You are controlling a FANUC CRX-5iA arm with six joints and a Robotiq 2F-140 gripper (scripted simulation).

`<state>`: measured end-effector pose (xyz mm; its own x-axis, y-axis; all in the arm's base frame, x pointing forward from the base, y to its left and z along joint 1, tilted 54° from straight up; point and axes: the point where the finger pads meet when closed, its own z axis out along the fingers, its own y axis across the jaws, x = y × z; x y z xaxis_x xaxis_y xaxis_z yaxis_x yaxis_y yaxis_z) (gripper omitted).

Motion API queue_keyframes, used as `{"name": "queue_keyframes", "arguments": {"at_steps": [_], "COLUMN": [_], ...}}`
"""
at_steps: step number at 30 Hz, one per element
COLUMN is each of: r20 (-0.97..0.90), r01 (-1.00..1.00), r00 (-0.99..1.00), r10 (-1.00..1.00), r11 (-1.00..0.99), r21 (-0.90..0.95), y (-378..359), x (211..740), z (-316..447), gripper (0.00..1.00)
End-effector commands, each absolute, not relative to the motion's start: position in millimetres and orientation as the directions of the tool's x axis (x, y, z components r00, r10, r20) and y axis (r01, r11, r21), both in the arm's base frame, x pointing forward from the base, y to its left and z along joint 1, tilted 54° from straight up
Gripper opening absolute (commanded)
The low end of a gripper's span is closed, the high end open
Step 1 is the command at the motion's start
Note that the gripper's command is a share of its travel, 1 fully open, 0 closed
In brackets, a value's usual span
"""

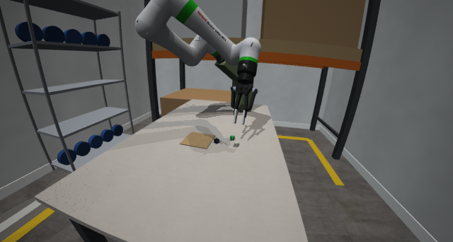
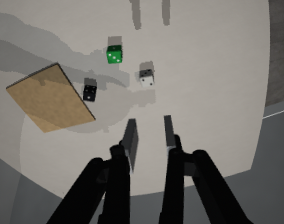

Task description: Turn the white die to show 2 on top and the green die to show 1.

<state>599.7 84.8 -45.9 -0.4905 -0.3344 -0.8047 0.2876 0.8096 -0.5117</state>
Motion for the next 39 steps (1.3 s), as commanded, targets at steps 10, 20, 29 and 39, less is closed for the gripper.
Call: {"name": "queue_keyframes", "arguments": {"at_steps": [10,20,29,39], "r20": [-0.645,-0.604,-0.604,-0.566], "r01": [0.309,0.304,0.304,0.248], "r00": [-0.751,-0.79,-0.79,-0.809], "r10": [-0.143,-0.101,-0.101,-0.157], "r11": [0.787,0.792,0.792,0.782], "r21": [-0.534,-0.53,-0.53,-0.572], "y": [90,95,95,66], "x": [614,614,614,629], "z": [-23,-21,-21,-51], "gripper": [0.21,0.21,1.0,1.0]}}
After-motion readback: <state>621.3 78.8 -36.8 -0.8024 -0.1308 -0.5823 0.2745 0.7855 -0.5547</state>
